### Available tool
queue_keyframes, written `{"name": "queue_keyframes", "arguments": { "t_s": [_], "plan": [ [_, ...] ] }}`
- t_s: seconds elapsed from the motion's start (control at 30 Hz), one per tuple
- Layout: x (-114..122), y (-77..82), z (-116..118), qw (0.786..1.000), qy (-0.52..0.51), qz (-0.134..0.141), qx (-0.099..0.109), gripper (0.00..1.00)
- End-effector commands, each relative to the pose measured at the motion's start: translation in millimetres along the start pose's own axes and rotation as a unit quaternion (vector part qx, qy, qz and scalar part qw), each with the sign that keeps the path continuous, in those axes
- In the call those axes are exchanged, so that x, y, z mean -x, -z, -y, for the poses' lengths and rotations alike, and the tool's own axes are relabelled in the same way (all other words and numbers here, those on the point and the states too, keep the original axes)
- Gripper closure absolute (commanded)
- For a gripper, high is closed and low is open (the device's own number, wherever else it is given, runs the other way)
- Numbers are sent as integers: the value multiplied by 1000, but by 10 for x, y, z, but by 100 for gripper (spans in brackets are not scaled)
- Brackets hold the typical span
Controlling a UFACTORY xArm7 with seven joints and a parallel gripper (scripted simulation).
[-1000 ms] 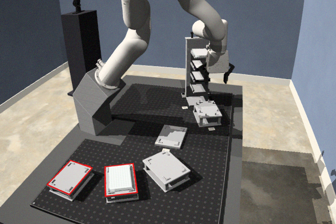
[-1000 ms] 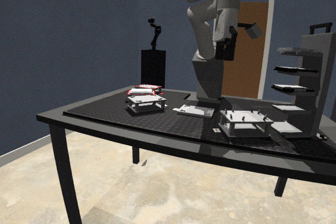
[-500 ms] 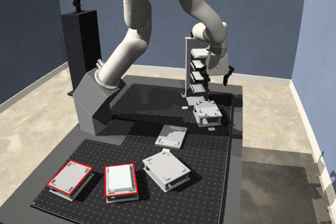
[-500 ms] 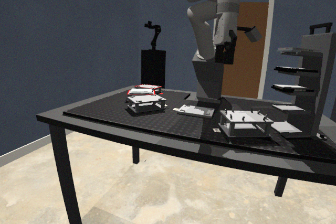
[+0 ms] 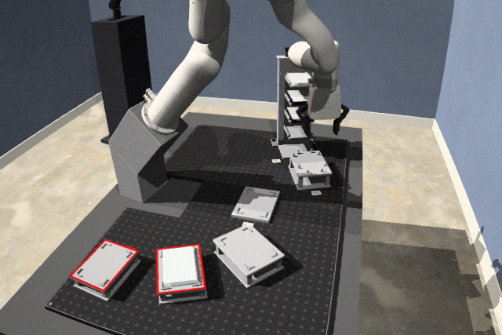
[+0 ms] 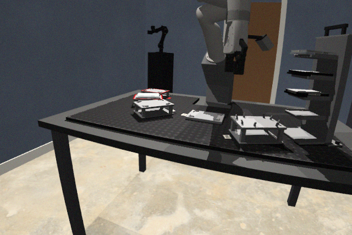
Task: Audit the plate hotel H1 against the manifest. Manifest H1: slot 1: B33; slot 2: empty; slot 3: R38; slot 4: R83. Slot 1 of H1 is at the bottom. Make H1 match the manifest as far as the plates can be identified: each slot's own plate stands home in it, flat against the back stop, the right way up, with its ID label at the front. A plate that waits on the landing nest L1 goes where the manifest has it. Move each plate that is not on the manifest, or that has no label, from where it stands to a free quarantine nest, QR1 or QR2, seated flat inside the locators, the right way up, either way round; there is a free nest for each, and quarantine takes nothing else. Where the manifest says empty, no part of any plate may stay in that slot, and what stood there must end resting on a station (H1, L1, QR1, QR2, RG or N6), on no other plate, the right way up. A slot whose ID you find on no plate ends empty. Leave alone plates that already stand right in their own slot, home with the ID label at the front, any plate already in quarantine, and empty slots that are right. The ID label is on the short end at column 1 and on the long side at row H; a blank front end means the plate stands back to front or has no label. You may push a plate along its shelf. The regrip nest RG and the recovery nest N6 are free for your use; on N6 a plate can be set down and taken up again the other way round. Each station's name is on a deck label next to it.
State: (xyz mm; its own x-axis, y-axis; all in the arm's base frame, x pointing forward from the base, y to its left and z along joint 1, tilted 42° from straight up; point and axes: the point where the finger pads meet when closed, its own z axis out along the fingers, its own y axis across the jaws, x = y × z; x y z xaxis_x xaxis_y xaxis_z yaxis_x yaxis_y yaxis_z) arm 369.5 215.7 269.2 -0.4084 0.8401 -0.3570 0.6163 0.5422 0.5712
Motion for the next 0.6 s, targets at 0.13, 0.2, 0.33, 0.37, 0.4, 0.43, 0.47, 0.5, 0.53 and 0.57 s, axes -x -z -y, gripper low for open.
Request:
{"name": "queue_keyframes", "arguments": {
  "t_s": [0.13,0.2,0.33,0.37,0.4,0.43,0.47,0.5,0.53,0.57],
  "plan": [
    [-1,-104,-17,1000,0,0,2,0],
    [-2,-138,-17,1000,0,0,2,0],
    [-1,-205,-17,1000,0,0,2,0],
    [-1,-222,-17,1000,0,0,2,0],
    [-1,-239,-17,1000,0,0,2,0],
    [-1,-255,-17,1000,0,0,2,0],
    [-1,-272,-17,1000,0,0,2,0],
    [-1,-289,-17,1000,0,0,2,0],
    [-1,-305,-17,1000,0,0,2,0],
    [-1,-305,-17,1000,0,0,2,0]
  ]
}}
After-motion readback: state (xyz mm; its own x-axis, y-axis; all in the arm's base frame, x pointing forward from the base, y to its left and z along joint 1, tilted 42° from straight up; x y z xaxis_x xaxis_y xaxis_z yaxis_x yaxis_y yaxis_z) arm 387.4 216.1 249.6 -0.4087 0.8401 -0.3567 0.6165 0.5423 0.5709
